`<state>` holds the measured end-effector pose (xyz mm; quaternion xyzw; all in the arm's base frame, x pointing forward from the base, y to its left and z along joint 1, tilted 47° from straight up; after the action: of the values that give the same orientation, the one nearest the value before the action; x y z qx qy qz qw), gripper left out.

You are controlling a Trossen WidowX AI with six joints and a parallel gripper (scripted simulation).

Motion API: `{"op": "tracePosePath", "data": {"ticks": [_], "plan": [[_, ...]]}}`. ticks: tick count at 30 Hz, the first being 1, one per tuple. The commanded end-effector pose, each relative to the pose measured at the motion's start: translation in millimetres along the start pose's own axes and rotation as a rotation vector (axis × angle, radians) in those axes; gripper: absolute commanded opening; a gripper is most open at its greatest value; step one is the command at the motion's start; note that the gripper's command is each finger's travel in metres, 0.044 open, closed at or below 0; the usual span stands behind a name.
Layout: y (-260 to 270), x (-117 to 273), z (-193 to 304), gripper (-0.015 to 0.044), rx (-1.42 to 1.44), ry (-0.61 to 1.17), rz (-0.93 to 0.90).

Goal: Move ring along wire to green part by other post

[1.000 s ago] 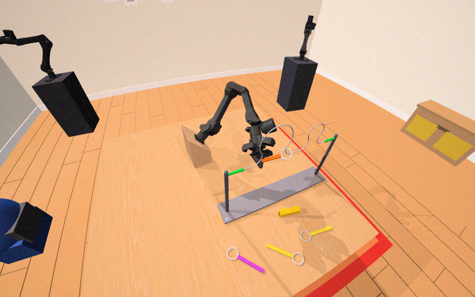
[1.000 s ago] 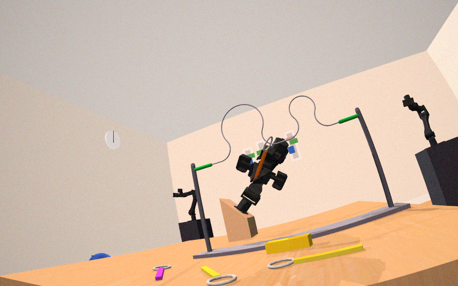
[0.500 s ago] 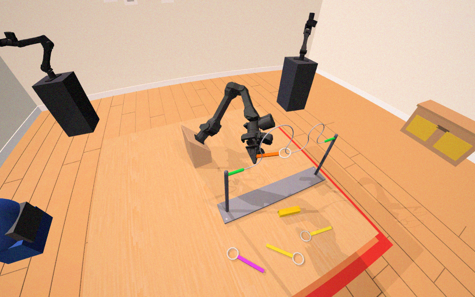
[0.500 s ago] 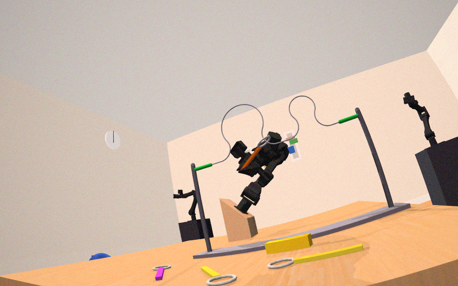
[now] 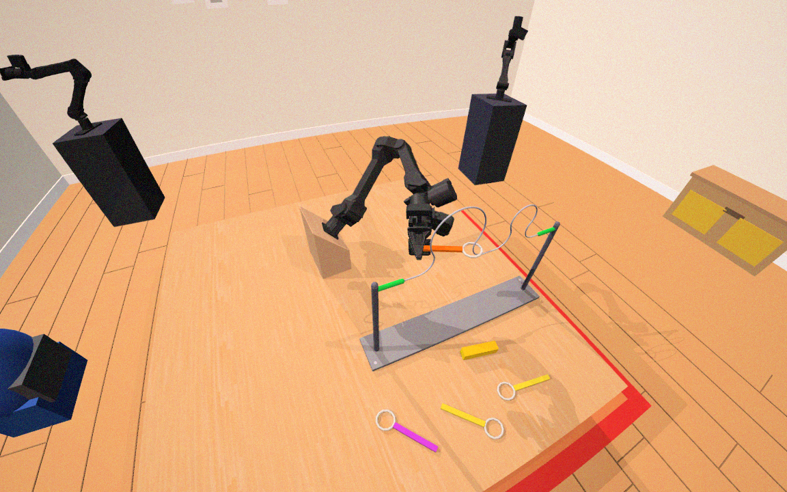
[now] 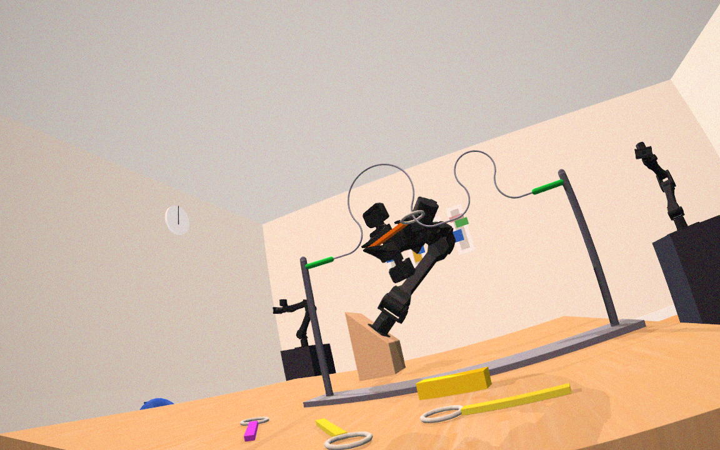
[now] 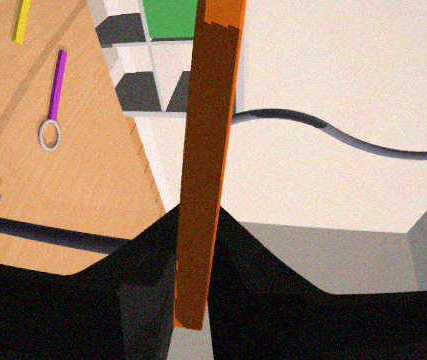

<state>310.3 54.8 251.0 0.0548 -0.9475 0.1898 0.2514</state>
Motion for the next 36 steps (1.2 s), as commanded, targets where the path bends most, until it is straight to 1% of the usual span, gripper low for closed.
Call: {"op": "tracePosePath", "data": {"ticks": [1, 16, 36], "plan": [[-10.3, 2.9, -5.5, -0.015, 0.055, -0.008, 0.042], [-36.0, 10.0, -19.0, -0.015, 0.256, -0.011, 0.154], [-54.6, 18.6, -34.8, -0.015, 0.398, -0.013, 0.233]]}}
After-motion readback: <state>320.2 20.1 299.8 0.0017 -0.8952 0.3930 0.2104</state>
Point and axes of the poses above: the point midway between the two fingers, 35 mm back from their tips, its own x axis back along the fingers, its own y axis across the jaws, z = x × y, the point moved 6 cm from there along x, back along the fingers, and after that the axes turned 15 degrees about -x, right-handed, at the moved point
